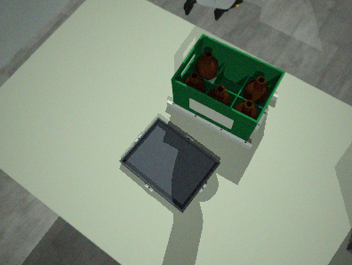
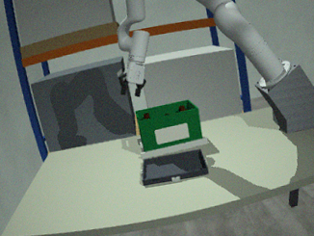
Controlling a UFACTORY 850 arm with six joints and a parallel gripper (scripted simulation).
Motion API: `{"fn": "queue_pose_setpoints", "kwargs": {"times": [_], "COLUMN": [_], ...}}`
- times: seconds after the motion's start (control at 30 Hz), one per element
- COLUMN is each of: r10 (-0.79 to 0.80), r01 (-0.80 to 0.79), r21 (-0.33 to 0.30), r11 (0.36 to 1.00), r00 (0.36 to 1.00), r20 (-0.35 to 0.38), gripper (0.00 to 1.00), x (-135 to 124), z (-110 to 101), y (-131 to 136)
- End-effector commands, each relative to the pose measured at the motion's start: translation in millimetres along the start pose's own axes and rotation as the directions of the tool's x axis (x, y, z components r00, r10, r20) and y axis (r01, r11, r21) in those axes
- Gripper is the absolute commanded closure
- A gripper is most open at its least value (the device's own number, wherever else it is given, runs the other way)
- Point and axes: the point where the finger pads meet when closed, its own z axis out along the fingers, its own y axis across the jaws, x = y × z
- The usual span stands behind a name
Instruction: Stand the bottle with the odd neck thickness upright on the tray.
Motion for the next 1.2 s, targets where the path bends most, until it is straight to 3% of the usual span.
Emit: {"fn": "queue_pose_setpoints", "kwargs": {"times": [0.0, 0.13, 0.2, 0.33, 0.87, 1.17], "r10": [-0.038, -0.051, -0.076, -0.084, -0.106, -0.111], "r01": [0.043, 0.059, 0.100, 0.115, 0.157, 0.163], "r21": [-0.116, -0.150, -0.242, -0.275, -0.347, -0.356], "r11": [0.992, 0.987, 0.965, 0.955, 0.925, 0.920], "r00": [0.998, 0.997, 0.992, 0.989, 0.981, 0.980], "r20": [0.046, 0.060, 0.105, 0.125, 0.160, 0.162], "gripper": [0.00, 0.00, 0.00, 0.00, 0.00, 0.00], "x": [-37.7, -48.8, -82.1, -94.4, -120.1, -123.1], "z": [-8.7, -11.0, -15.1, -17.1, -22.4, -23.2], "y": [25.0, 33.2, 55.4, 63.9, 83.3, 85.8]}}
